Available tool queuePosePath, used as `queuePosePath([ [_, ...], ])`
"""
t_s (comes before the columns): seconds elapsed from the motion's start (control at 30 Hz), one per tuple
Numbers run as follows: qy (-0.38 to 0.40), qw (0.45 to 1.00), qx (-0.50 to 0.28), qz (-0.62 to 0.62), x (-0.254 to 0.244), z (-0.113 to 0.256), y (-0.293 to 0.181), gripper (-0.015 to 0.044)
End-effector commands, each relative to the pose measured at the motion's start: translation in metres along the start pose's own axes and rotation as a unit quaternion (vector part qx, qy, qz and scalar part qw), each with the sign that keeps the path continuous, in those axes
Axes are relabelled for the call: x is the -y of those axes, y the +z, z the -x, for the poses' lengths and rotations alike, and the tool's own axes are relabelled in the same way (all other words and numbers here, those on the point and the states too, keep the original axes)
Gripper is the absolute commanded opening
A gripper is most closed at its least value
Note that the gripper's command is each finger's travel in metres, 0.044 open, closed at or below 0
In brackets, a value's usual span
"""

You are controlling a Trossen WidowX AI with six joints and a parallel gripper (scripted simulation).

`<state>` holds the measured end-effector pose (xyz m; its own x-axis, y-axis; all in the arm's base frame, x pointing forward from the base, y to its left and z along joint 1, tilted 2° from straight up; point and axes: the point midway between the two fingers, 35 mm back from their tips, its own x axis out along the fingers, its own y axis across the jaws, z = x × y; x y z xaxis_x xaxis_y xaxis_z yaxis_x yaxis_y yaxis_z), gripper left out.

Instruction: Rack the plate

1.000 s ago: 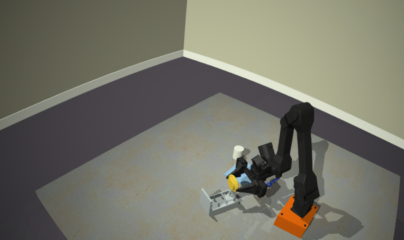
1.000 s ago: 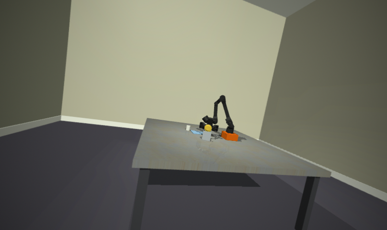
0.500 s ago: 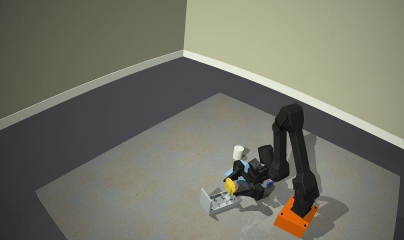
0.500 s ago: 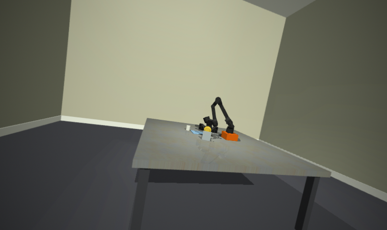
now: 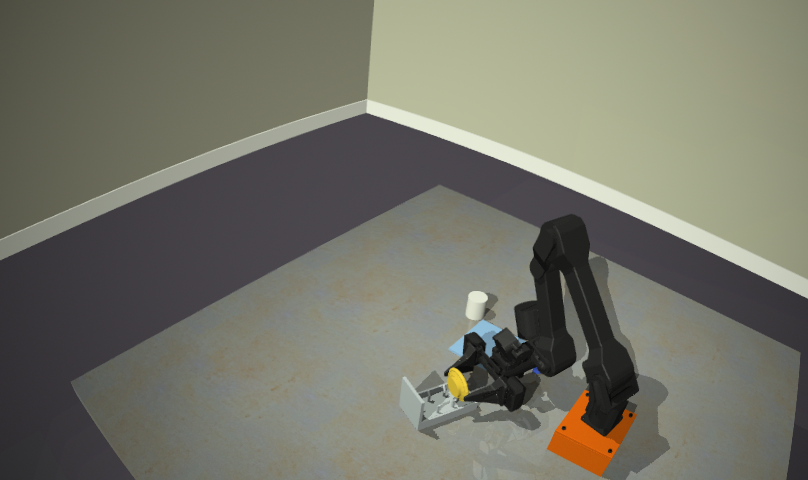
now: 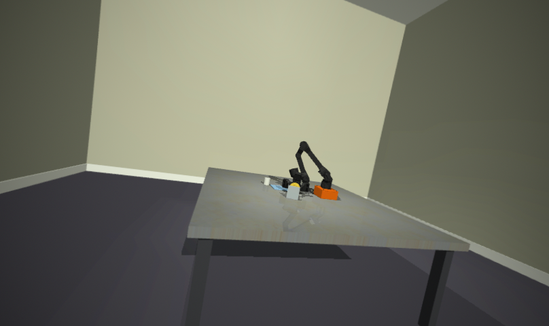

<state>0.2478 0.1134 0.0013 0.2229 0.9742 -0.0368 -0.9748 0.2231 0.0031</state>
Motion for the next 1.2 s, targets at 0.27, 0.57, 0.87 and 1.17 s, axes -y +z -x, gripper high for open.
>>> queuePosePath([
  [0.27, 0.000, 1.000, 0.000, 0.002, 0.000, 0.000, 0.002, 0.0000],
  [0.57, 0.000, 1.000, 0.000, 0.005, 0.001, 0.000, 0.002, 0.0184],
  [0.87, 0.000, 1.000, 0.000, 0.005, 0.001, 0.000, 0.002, 0.0400],
  [1.17, -0.002, 1.000, 0.007, 0.006, 0.007, 0.002, 0.036, 0.0400],
])
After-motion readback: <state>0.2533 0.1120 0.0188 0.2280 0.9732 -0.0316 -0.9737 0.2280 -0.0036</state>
